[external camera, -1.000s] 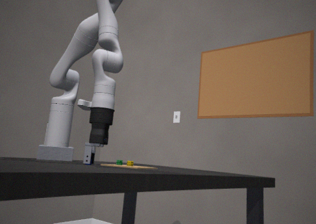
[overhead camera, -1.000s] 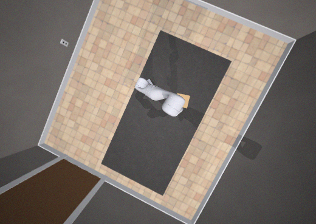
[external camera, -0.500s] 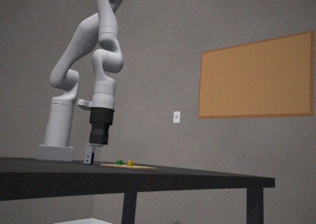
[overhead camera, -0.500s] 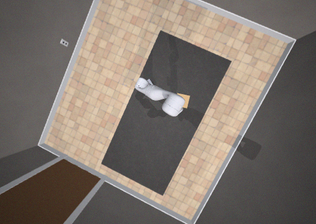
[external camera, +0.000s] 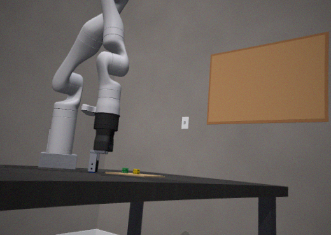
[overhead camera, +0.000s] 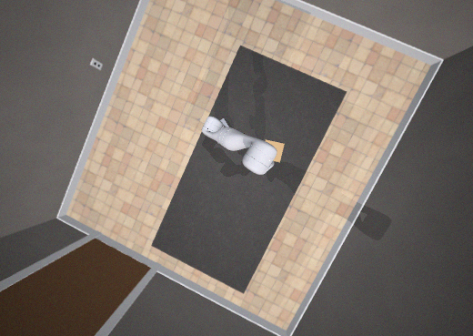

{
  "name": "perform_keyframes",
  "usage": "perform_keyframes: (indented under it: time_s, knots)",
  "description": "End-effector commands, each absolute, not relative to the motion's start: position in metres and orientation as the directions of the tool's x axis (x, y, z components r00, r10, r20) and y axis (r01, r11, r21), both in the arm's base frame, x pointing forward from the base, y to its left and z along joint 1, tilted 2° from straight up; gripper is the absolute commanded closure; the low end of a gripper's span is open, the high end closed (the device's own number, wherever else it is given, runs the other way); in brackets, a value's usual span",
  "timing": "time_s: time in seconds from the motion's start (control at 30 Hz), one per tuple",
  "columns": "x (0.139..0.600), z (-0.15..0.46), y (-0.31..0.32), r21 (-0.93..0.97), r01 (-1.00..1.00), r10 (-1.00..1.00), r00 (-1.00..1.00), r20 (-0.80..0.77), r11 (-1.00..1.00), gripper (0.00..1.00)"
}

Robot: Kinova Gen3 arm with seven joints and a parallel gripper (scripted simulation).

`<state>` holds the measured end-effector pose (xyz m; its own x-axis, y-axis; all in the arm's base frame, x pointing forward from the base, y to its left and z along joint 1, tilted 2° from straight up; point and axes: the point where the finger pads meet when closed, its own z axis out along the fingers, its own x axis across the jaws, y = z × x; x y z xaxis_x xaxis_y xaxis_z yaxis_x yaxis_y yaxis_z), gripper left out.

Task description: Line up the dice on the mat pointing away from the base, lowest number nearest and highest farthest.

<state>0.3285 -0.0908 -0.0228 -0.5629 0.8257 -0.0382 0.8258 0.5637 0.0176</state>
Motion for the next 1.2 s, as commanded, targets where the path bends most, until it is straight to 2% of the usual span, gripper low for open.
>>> perform_keyframes:
  time_s: [0.0, 0.5, 1.17]
  knots:
    - [0.328, -0.024, -0.091, 0.019, 0.824, 0.824, -0.565, -0.04, 0.566, 0.66]
    - [0.326, -0.016, -0.09, 0.014, 0.824, 0.824, -0.565, -0.033, 0.566, 0.66]
    - [0.325, 0.067, -0.089, 0.016, 0.824, 0.824, -0.565, -0.037, 0.566, 0.66]
